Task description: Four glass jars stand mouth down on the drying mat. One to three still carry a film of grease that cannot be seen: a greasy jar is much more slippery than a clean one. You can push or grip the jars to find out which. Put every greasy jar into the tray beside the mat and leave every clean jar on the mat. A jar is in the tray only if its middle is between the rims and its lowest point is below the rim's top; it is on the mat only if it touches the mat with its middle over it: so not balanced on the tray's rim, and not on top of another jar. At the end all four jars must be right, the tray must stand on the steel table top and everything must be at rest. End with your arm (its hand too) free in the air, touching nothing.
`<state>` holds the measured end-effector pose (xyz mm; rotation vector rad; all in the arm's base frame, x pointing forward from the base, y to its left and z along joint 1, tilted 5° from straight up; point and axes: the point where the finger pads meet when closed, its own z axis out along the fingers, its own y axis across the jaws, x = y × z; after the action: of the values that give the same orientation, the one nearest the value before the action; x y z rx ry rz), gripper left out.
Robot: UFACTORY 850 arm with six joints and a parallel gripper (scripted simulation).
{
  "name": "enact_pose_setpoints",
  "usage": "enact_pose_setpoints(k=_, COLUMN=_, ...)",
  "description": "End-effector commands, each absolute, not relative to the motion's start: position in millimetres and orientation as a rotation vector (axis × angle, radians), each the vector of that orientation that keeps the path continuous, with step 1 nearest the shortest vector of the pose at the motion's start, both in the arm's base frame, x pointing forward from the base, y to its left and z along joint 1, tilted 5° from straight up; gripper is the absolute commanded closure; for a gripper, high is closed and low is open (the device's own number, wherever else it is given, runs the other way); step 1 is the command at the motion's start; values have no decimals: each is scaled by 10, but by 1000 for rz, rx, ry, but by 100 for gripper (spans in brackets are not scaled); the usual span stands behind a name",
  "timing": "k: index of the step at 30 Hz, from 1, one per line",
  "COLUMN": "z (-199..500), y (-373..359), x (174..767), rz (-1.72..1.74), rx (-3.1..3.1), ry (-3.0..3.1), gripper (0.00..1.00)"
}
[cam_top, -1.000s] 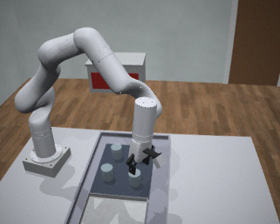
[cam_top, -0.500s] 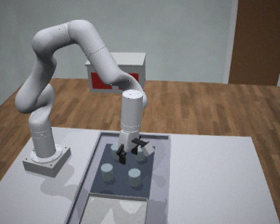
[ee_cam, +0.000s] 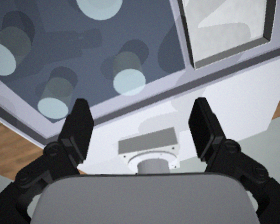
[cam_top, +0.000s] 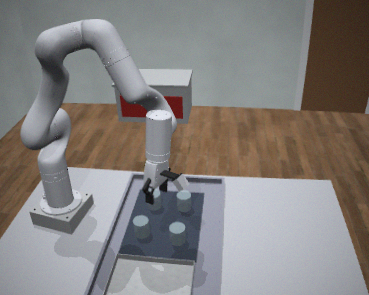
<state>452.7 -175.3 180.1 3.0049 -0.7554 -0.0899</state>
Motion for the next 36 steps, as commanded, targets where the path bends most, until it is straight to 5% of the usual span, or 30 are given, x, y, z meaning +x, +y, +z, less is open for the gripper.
enact_pose_setpoints(k=1, z=1811, y=-1506, x=4368, rz=-78, rx=3015, ry=-707, gripper=0)
enact_pose_setpoints(k=20, z=1788, y=-584, x=3736, rz=-58, rx=3050, ry=-518, gripper=0)
enact_pose_setpoints(k=21, z=1791, y=-734, x=4277, rz=-17, rx=3142, ry=-363, gripper=0)
enact_pose_setpoints(k=36, z=1799, y=-691, x=4630, rz=26, rx=3214, ry=-190, gripper=0)
